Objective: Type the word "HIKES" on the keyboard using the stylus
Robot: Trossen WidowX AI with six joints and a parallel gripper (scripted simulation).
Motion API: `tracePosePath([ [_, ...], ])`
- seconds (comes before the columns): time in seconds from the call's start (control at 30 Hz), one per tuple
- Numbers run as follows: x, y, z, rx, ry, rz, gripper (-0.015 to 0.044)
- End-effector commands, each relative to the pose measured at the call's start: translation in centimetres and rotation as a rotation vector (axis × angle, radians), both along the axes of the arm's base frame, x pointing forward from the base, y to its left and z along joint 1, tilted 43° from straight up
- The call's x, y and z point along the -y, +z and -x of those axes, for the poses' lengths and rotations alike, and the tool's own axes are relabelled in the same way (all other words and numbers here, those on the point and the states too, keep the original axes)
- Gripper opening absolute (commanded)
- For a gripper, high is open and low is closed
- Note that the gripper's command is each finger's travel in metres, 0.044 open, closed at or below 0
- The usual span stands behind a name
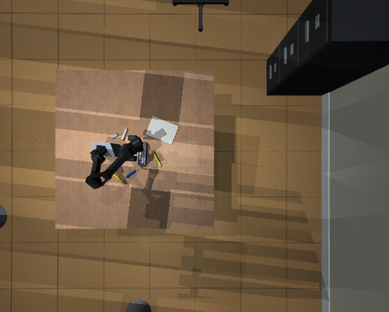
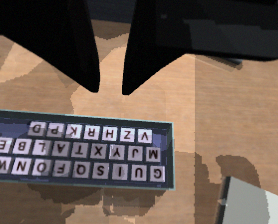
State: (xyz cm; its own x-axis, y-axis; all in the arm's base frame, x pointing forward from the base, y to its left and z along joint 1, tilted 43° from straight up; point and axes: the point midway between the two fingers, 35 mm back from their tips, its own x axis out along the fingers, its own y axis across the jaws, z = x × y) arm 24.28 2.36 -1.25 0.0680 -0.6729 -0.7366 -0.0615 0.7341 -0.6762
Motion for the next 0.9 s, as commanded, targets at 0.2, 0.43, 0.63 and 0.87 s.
tracePosePath([
  [0.2, 0.0, 0.0, 0.0, 0.000, 0.000, 0.000, 0.0000],
  [0.43, 0.1, 0.1, 0.0, -0.006, 0.001, -0.006, 0.0079],
  [0.63, 4.5, 2.0, -0.1, -0.149, 0.085, -0.203, 0.0150],
  [0.87, 9.9, 5.0, 0.7, -0.165, 0.322, -0.374, 0.0150],
])
